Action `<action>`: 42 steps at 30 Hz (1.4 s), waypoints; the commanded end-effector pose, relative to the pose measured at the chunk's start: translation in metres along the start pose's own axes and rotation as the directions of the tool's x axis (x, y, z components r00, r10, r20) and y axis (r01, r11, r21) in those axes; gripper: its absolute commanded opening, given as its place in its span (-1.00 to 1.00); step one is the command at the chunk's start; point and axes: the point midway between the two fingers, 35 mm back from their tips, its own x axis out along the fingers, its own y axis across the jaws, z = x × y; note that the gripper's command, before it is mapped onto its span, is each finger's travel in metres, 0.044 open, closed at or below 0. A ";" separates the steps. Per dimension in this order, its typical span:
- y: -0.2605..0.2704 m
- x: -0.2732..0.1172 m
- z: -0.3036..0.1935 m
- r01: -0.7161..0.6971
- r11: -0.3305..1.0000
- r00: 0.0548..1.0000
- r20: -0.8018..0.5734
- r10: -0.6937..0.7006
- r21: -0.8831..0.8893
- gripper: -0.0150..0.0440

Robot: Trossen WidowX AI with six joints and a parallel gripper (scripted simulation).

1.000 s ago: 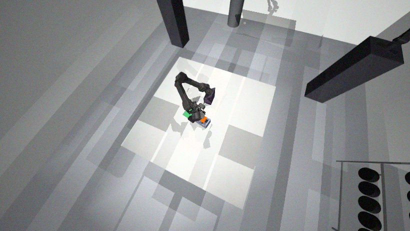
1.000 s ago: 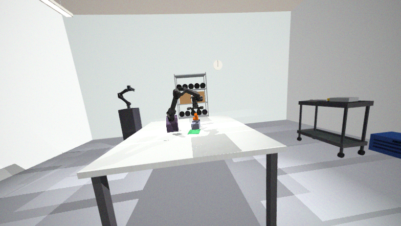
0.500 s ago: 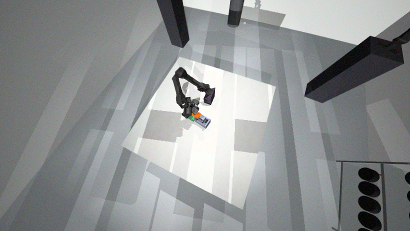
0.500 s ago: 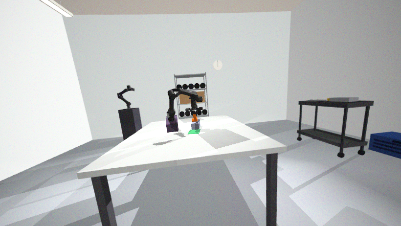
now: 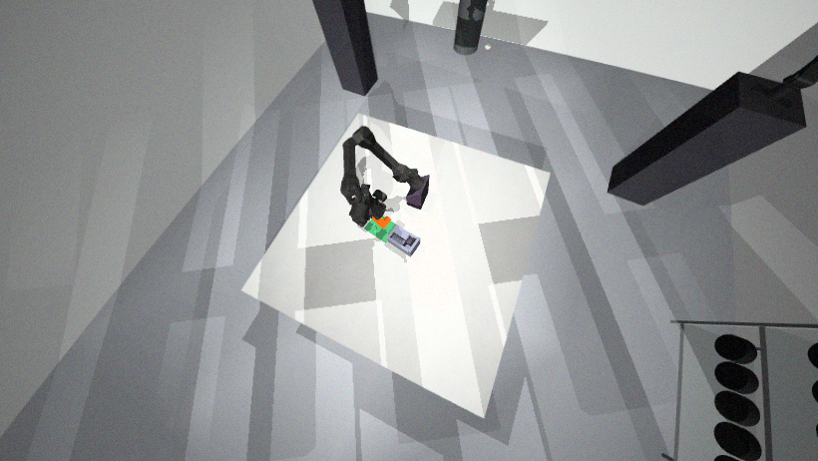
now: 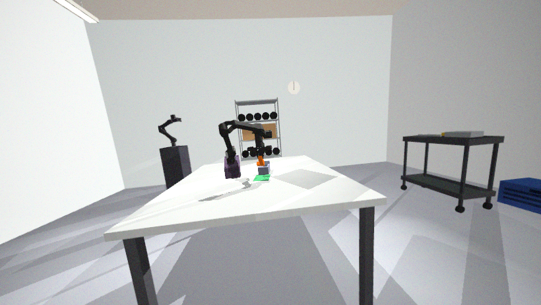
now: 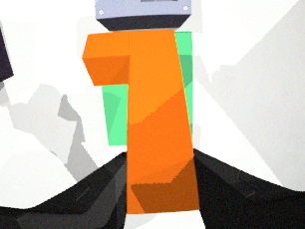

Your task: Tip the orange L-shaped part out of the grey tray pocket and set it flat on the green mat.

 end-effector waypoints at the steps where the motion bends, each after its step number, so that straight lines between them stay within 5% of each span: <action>1: 0.004 0.001 -0.007 -0.003 1.000 1.000 -0.006 0.003 -0.014 -0.49; 42: 0.003 0.060 -0.008 -0.002 1.000 1.000 -0.007 0.001 -0.013 -0.49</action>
